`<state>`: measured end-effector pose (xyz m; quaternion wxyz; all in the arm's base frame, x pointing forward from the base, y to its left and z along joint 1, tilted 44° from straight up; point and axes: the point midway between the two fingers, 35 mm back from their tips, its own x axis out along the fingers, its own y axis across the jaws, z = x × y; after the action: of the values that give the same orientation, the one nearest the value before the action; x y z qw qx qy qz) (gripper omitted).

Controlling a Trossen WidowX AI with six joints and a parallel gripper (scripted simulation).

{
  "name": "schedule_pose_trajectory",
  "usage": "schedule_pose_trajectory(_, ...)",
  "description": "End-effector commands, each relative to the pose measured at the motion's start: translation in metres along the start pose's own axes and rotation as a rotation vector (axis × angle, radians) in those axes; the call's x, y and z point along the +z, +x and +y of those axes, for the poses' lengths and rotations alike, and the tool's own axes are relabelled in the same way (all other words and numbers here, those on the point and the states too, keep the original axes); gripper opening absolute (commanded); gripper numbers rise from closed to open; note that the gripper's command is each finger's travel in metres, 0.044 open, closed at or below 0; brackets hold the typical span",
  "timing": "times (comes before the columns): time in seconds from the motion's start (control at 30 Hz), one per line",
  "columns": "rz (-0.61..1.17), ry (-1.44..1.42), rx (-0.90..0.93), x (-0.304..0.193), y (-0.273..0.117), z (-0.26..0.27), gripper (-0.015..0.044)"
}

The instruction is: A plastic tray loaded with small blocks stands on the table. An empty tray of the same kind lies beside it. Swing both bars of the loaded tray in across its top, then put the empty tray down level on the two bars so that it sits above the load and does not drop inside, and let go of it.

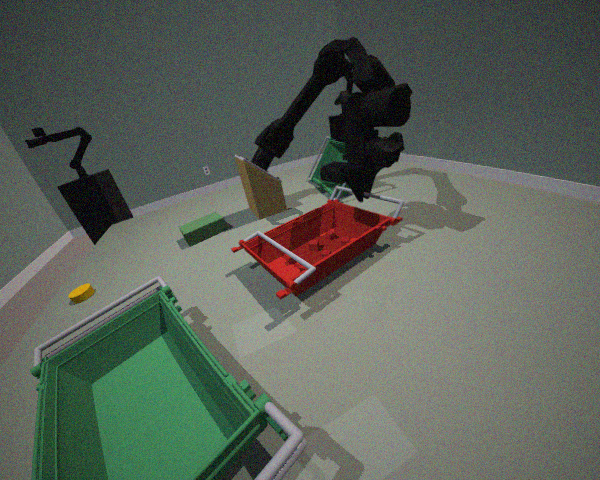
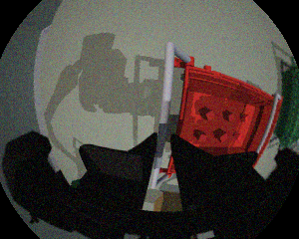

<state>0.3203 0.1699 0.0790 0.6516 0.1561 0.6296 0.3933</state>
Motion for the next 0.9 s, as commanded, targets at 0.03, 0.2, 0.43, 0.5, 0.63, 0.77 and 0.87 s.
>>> schedule_pose_trajectory(0.03, -0.005, 0.008, -0.029, 0.003, -0.002, -0.023, 0.0083)
schedule_pose_trajectory(0.2, -0.005, 0.008, -0.029, 0.003, 0.002, -0.039, 0.0083)
schedule_pose_trajectory(0.43, -0.005, 0.007, -0.03, 0.002, 0.018, -0.057, 0.0083)
schedule_pose_trajectory(0.5, -0.005, 0.007, -0.03, 0.003, 0.014, -0.057, 0.0083)
schedule_pose_trajectory(0.63, -0.004, 0.007, -0.031, 0.004, -0.006, -0.055, 0.0083)
schedule_pose_trajectory(0.77, -0.004, 0.008, -0.032, 0.004, -0.026, -0.052, 0.0083)
schedule_pose_trajectory(0.87, 0.004, 0.018, -0.033, 0.002, -0.019, -0.055, 0.0083)
